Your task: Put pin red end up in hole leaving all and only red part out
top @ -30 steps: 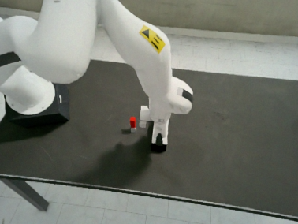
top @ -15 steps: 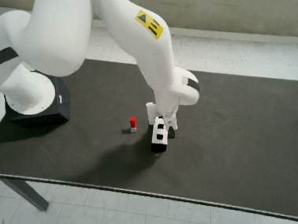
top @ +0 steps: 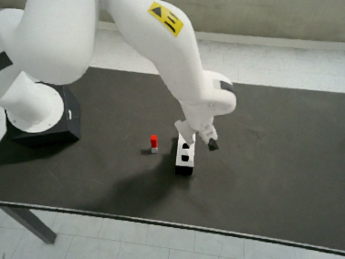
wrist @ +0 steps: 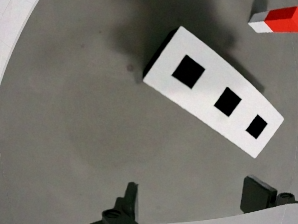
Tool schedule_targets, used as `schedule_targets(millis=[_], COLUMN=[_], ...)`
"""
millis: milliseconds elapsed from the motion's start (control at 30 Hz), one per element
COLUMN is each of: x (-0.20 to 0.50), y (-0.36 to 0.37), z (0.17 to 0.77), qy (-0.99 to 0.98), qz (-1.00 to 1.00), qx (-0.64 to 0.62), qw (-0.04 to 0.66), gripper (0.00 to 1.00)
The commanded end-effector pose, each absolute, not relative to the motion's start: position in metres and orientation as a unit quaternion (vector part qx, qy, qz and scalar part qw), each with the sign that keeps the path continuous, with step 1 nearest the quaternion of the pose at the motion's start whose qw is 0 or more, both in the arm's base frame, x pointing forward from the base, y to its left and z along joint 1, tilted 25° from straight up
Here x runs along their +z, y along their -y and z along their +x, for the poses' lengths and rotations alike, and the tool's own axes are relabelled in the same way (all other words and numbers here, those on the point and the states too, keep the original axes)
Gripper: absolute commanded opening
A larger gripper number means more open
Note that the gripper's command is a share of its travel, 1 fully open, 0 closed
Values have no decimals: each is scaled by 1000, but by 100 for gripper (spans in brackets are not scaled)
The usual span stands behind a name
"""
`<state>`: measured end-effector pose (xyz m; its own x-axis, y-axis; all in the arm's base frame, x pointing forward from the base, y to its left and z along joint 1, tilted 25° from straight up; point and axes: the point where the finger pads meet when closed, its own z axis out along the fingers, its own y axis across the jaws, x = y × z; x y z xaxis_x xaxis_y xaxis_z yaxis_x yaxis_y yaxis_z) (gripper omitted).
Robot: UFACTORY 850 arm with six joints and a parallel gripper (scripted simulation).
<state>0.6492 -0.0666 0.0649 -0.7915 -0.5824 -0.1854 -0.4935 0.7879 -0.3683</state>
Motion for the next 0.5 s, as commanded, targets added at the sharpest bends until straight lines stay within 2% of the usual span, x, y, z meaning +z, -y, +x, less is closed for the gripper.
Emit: schedule_targets(millis=[0, 367, 400, 467], x=[85, 85, 120, 120], y=[42, 42, 1, 1], z=[668, 668, 678, 678], qy=[-885, -874, -807, -802], qz=[-416, -439, -553, -560], qx=[-132, -127, -117, -115], qw=[162, 165, 173, 173], gripper=[100, 100, 100, 100])
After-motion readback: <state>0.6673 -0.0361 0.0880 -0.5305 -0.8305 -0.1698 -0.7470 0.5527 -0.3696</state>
